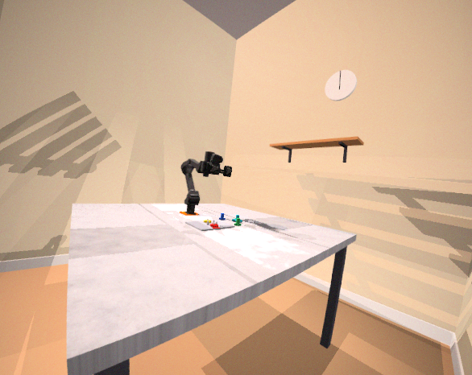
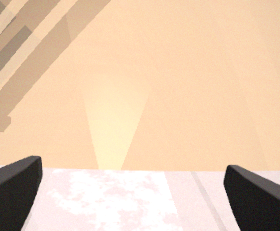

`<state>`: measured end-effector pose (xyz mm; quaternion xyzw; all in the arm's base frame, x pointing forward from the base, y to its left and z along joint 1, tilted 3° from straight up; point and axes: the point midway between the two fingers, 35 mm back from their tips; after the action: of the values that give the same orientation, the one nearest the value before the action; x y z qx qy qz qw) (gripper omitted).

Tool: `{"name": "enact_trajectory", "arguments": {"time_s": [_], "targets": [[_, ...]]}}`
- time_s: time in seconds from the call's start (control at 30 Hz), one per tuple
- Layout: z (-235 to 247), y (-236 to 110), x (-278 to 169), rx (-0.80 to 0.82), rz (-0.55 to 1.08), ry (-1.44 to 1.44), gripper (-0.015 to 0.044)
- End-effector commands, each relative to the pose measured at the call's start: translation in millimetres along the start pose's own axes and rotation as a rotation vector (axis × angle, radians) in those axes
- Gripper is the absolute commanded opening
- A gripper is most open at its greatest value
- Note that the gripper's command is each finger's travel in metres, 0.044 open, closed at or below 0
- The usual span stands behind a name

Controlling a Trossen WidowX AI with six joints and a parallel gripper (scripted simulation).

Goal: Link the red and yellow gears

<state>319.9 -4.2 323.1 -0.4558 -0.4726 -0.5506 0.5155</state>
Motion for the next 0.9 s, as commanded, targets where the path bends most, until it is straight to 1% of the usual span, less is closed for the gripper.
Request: {"name": "enact_trajectory", "arguments": {"time_s": [0.0, 0.03, 0.07, 0.2, 0.37, 0.53, 0.73, 0.77, 0.87], "targets": [[1, 2, -2, 0.001, 0.012, 0.0, 0.0426], [3, 7, -6, 0.004, 0.049, 0.0, 0.044], [6, 14, -14, 0.009, 0.111, 0.0, 0.044], [25, 42, -58, 0.032, 0.409, -0.014, 0.044], [51, 56, -112, 0.057, 0.763, -0.049, 0.044], [74, 50, -162, 0.068, 1.109, -0.113, 0.044], [94, 26, -206, 0.059, 1.503, -0.222, 0.044], [96, 24, -209, 0.057, 1.534, -0.232, 0.044], [99, 24, -210, 0.056, 1.545, -0.235, 0.044]]}}
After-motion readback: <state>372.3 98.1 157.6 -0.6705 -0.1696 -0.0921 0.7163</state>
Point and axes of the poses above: the point midway between the two fingers, 35 mm back from their tips, its own y axis out along the fingers, its own z axis across the jaws, x = y × z, and after that the axes turned 9 degrees about y, right-handed
